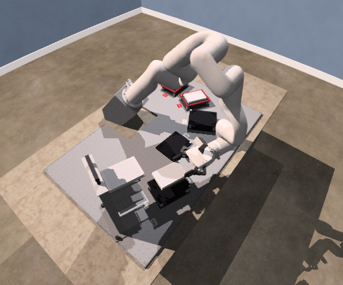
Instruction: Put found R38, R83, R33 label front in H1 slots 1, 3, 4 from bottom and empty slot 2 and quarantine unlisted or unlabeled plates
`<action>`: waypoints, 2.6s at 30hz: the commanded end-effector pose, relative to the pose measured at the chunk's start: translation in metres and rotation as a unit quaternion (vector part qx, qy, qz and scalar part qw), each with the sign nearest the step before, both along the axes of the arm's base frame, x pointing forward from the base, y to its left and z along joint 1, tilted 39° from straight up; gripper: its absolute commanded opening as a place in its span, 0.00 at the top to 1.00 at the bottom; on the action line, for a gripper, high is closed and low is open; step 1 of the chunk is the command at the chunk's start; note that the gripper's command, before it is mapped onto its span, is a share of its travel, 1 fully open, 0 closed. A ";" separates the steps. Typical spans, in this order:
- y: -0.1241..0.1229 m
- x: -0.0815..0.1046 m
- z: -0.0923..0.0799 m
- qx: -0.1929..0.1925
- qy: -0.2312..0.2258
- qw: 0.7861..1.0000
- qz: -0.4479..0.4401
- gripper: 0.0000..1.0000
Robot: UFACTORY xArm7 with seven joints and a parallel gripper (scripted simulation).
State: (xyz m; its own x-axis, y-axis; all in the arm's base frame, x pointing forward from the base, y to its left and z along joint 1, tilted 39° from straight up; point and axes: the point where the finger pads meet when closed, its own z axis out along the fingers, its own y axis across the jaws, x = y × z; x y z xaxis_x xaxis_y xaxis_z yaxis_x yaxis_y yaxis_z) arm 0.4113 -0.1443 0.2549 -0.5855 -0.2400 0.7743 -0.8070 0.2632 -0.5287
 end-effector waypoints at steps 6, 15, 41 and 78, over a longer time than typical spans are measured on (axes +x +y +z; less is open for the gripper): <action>-0.003 -0.007 0.011 0.000 -0.001 1.000 0.000 1.00; -0.007 -0.015 0.021 0.000 -0.001 1.000 0.000 1.00; -0.016 -0.037 0.050 0.000 -0.001 1.000 0.000 1.00; -0.024 -0.058 0.078 0.000 -0.001 1.000 0.000 1.00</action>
State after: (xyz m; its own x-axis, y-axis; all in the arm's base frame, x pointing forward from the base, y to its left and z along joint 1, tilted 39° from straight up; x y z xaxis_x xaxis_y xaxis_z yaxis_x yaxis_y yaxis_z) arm 0.3536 -0.1681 0.3314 -0.5853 -0.2411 0.7741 -0.8072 0.2631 -0.5284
